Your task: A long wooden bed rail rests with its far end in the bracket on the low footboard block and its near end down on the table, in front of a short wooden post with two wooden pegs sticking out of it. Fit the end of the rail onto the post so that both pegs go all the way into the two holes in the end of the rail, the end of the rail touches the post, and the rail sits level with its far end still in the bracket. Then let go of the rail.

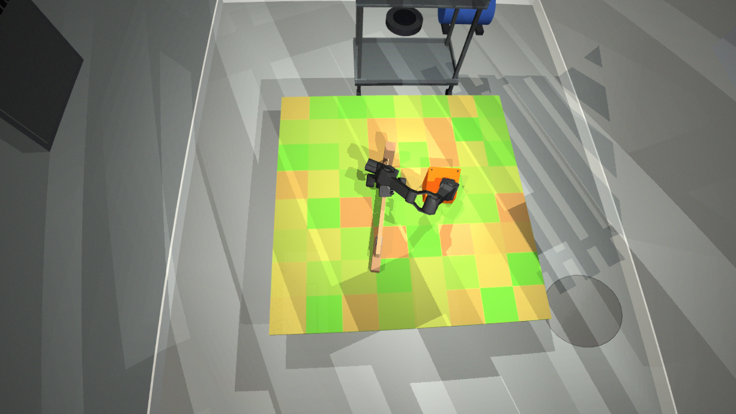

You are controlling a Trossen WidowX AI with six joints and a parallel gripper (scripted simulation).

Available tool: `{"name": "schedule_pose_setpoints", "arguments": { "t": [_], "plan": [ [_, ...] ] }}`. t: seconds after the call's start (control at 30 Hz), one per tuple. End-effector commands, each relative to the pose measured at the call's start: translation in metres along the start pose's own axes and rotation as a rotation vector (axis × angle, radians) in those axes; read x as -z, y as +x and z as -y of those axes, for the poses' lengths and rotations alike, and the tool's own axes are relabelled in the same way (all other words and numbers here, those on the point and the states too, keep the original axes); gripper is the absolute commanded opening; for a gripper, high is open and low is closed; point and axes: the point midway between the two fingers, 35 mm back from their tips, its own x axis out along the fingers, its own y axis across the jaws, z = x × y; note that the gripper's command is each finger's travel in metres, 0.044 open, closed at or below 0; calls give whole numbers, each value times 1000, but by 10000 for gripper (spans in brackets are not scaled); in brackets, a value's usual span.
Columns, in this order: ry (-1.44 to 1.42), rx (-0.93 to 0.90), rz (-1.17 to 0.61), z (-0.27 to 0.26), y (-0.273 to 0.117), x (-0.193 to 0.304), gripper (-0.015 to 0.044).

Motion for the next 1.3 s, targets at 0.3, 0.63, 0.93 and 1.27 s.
{"name": "schedule_pose_setpoints", "arguments": {
  "t": [0.3, 0.63, 0.93, 1.27],
  "plan": [
    [3, 11, 9, 1, -1, 1, 0],
    [3, 11, 9, 0, 0, 4, 0],
    [3, 11, 9, 0, 1, 7, 0],
    [3, 12, 9, 0, 1, 10, 0]
  ]
}}
